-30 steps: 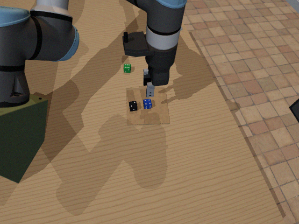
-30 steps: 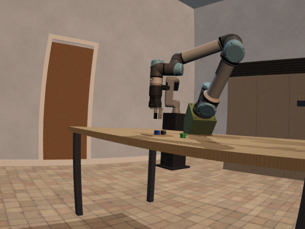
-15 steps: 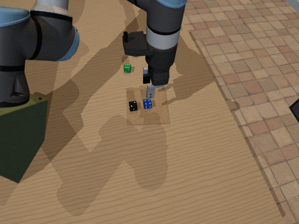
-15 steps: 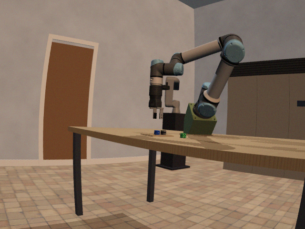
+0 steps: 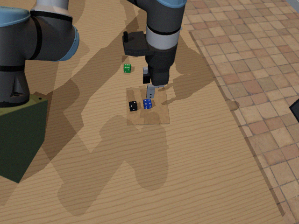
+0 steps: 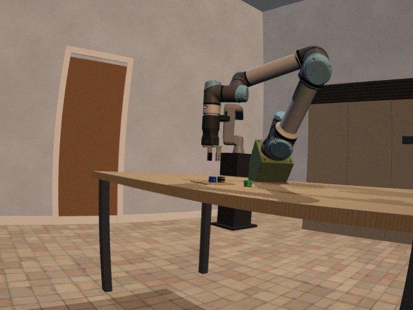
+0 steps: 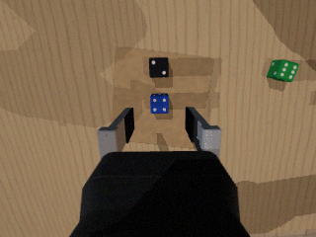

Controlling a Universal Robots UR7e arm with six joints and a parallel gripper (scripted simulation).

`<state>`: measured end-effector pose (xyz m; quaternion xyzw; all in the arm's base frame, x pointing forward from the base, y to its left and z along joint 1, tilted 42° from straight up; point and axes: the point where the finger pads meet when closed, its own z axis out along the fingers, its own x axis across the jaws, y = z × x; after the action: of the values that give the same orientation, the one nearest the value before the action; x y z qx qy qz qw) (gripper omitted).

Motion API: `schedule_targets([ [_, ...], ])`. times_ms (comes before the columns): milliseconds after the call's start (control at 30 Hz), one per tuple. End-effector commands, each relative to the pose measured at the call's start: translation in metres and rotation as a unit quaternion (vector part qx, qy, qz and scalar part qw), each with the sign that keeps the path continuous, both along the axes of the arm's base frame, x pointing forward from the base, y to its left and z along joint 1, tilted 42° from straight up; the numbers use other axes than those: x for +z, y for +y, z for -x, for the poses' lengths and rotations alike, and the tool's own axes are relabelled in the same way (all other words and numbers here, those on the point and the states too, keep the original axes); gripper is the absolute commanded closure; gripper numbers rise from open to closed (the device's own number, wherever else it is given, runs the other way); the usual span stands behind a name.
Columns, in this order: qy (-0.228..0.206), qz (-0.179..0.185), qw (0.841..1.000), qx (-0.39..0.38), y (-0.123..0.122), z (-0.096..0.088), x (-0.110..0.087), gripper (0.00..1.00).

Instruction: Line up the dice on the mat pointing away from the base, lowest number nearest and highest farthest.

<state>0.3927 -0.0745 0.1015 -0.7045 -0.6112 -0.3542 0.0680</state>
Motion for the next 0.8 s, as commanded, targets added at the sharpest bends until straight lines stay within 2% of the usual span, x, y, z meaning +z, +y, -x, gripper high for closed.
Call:
schedule_targets([
  [0, -0.003, 0.002, 1.000, 0.004, 0.000, 0.000, 0.001, 0.00],
  [333, -0.020, 0.016, 0.999, 0.028, 0.003, 0.001, 0.002, 0.00],
  [700, -0.078, 0.062, 0.989, 0.109, 0.012, 0.004, 0.008, 0.00],
  [767, -0.078, 0.062, 0.989, 0.109, 0.012, 0.004, 0.008, 0.00],
])
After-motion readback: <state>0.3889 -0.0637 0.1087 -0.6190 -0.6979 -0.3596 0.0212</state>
